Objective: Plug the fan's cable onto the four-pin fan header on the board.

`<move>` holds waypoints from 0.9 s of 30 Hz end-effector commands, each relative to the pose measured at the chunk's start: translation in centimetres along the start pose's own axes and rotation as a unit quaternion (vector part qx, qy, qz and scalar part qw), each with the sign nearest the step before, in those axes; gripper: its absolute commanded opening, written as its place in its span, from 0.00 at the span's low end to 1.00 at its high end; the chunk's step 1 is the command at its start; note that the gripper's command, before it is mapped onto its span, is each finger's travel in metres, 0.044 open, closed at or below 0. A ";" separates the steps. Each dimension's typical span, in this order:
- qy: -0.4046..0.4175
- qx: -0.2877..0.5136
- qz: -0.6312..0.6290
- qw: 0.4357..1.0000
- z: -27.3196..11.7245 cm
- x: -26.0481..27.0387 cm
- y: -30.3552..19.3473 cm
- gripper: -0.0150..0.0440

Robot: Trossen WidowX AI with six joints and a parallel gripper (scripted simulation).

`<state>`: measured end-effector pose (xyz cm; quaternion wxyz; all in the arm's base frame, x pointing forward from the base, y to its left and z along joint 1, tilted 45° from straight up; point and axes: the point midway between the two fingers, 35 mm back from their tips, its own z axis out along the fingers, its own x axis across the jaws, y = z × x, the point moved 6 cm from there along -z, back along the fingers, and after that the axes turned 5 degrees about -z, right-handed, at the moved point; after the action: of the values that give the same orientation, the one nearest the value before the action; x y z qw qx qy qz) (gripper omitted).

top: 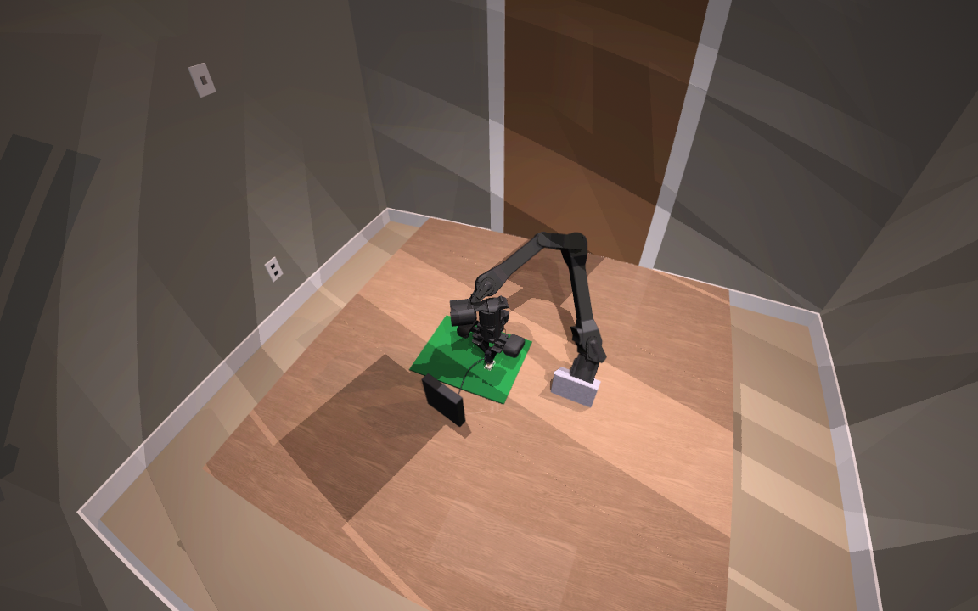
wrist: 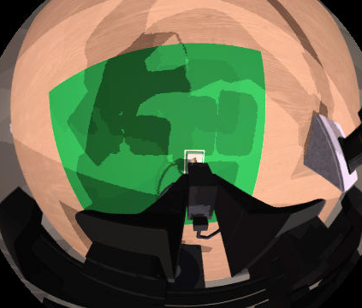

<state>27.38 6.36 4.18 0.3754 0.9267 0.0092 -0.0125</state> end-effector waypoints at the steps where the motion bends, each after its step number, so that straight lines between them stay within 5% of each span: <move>1: 0.003 -0.001 0.003 1.000 -0.1 0.2 0.0 0.25; 27: 0.002 0.000 0.002 1.000 0.1 0.0 0.1 0.25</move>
<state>27.44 6.28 4.18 0.3744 0.9272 0.0067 -0.0110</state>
